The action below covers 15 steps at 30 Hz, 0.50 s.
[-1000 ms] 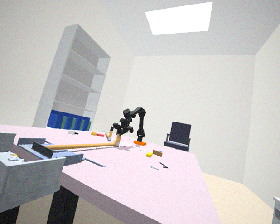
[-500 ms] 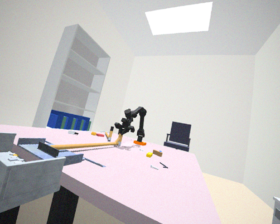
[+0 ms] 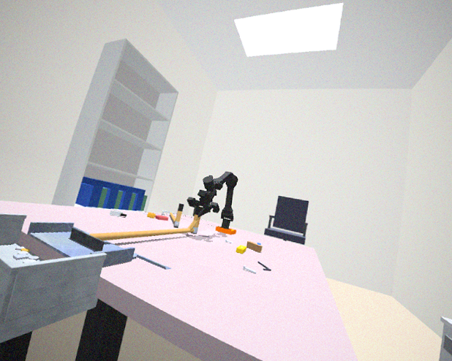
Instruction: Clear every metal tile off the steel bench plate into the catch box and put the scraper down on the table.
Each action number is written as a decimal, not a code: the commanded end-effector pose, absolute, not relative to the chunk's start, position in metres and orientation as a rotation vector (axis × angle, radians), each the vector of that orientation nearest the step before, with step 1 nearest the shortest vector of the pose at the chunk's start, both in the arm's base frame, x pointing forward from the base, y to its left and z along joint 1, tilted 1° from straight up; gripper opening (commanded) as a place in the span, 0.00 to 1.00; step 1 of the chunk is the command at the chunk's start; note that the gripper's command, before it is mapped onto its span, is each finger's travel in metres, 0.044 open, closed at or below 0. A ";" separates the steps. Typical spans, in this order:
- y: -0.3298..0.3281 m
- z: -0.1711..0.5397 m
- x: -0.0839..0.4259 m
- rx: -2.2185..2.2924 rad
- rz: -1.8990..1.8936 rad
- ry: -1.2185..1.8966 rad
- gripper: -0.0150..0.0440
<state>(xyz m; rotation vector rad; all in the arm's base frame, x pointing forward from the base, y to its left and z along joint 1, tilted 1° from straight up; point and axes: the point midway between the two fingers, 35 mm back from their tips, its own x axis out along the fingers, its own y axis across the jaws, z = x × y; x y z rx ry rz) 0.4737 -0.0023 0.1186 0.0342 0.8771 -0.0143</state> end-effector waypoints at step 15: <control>-0.002 0.126 0.448 0.037 -0.020 0.858 0.25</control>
